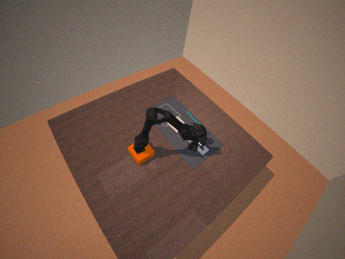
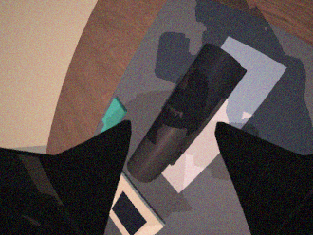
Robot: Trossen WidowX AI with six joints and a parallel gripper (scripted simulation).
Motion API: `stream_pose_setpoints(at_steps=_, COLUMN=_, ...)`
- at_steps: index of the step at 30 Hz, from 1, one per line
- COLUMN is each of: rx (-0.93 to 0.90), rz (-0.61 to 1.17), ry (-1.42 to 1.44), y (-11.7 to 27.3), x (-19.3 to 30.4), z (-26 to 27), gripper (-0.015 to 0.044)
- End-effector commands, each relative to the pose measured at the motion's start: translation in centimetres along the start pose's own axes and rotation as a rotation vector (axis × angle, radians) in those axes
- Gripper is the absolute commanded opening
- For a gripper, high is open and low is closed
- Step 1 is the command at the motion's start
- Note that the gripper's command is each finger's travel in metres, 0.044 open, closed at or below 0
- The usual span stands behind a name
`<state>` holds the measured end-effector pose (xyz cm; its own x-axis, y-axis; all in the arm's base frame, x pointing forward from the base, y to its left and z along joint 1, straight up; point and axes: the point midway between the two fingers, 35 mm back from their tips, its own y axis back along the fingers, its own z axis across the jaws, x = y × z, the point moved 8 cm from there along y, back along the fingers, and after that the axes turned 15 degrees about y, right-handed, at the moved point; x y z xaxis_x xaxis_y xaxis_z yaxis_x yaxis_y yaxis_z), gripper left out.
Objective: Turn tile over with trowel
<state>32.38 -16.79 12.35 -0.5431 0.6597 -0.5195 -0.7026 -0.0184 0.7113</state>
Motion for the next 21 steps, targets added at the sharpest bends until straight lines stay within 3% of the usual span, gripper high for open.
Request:
stream_pose_setpoints(at_steps=1, rx=-0.033, rz=-0.021, ry=-0.150, y=0.2, x=0.9, z=-0.1, gripper=0.0300)
stream_pose_setpoints(at_steps=12, rx=-0.112, rz=-0.048, ry=-0.506, y=0.7, x=3.2, z=-0.5, gripper=0.0300)
stream_pose_setpoints(at_steps=21, rx=-0.117, rz=-0.048, ry=-0.527, y=0.7, x=3.3, z=-0.5, gripper=0.0300)
